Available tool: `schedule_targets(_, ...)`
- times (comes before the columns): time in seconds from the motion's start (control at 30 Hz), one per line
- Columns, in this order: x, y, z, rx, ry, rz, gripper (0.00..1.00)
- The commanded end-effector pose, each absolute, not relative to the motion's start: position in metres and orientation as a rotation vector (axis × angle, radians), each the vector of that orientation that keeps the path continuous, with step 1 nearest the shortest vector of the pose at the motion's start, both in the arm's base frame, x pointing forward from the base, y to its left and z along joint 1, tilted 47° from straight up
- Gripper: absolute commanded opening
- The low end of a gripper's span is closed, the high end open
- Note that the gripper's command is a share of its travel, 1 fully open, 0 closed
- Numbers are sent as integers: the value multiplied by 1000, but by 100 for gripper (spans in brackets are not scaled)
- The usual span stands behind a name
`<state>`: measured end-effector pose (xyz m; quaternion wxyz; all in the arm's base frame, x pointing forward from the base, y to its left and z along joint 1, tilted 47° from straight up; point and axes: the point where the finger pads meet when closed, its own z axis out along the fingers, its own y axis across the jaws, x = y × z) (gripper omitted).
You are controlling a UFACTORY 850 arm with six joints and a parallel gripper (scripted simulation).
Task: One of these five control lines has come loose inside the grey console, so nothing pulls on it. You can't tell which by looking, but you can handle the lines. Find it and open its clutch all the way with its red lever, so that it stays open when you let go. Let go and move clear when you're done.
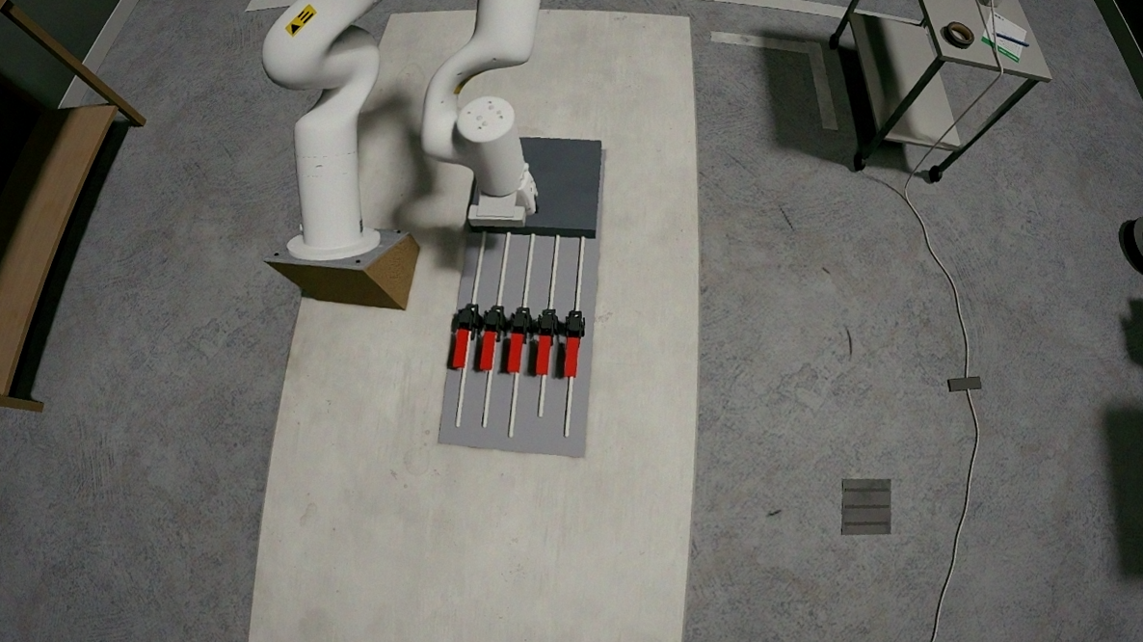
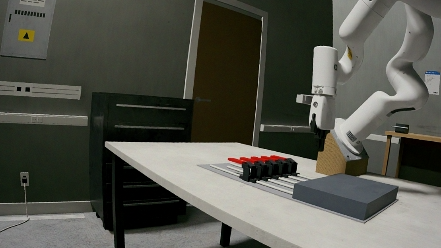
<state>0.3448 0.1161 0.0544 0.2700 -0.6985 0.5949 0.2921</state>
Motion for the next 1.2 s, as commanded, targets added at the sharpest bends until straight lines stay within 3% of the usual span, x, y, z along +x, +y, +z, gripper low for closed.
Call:
schedule_targets(0.0,345,116,55,-1882,1603,786,0)
schedule_targets(0.5,405,103,-18,-1882,1603,785,0)
schedule_targets(1.17,403,129,-45,-1882,1603,786,0)
